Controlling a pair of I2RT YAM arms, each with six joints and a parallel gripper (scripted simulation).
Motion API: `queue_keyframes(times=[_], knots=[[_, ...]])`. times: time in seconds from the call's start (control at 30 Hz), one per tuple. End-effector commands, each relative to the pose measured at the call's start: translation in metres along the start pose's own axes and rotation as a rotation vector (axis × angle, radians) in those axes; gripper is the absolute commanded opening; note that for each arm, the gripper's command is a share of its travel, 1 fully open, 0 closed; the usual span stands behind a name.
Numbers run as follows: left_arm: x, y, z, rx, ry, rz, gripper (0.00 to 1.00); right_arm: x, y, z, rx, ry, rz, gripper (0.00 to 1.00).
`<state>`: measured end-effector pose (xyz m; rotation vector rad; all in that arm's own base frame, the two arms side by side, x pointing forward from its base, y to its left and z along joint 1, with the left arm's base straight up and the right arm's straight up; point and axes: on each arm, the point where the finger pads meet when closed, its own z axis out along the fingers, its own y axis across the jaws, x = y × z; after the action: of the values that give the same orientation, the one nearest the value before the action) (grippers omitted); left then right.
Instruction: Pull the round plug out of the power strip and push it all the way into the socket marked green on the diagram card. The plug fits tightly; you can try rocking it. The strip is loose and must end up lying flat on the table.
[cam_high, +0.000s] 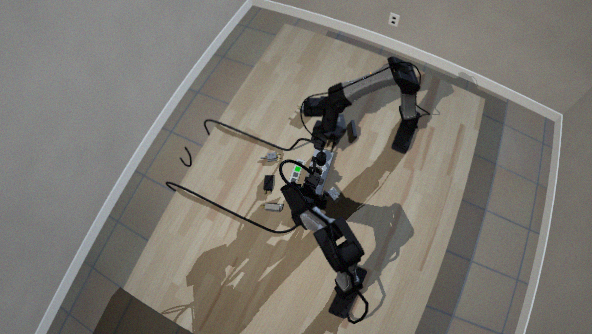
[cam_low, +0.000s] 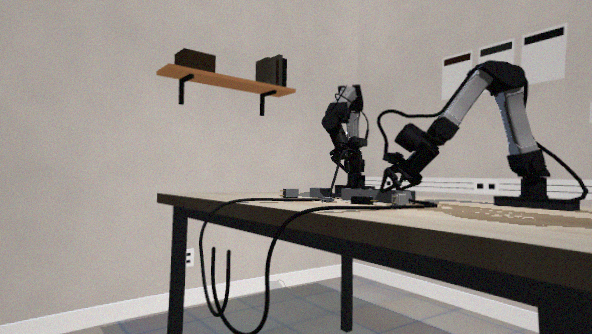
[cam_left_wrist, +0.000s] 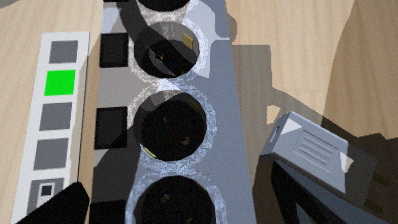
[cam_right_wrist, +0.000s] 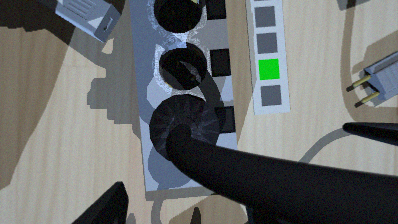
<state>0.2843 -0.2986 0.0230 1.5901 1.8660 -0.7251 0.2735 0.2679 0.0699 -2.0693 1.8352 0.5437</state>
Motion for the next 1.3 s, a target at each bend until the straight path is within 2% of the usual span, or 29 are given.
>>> queue_keyframes(times=[0.0, 0.5, 1.27], knots=[[-0.024, 0.006, 0.006, -0.016, -0.071, 0.045, 1.00, -0.012, -0.004, 0.004, 0.009, -0.026, -0.018, 0.63], [-0.037, 0.012, 0.025, -0.024, -0.069, 0.046, 1.00, -0.013, -0.002, 0.024, 0.007, -0.025, -0.017, 0.63], [-0.038, 0.010, 0.048, -0.017, -0.069, 0.046, 0.97, -0.016, -0.004, 0.046, 0.016, -0.029, -0.024, 0.62]])
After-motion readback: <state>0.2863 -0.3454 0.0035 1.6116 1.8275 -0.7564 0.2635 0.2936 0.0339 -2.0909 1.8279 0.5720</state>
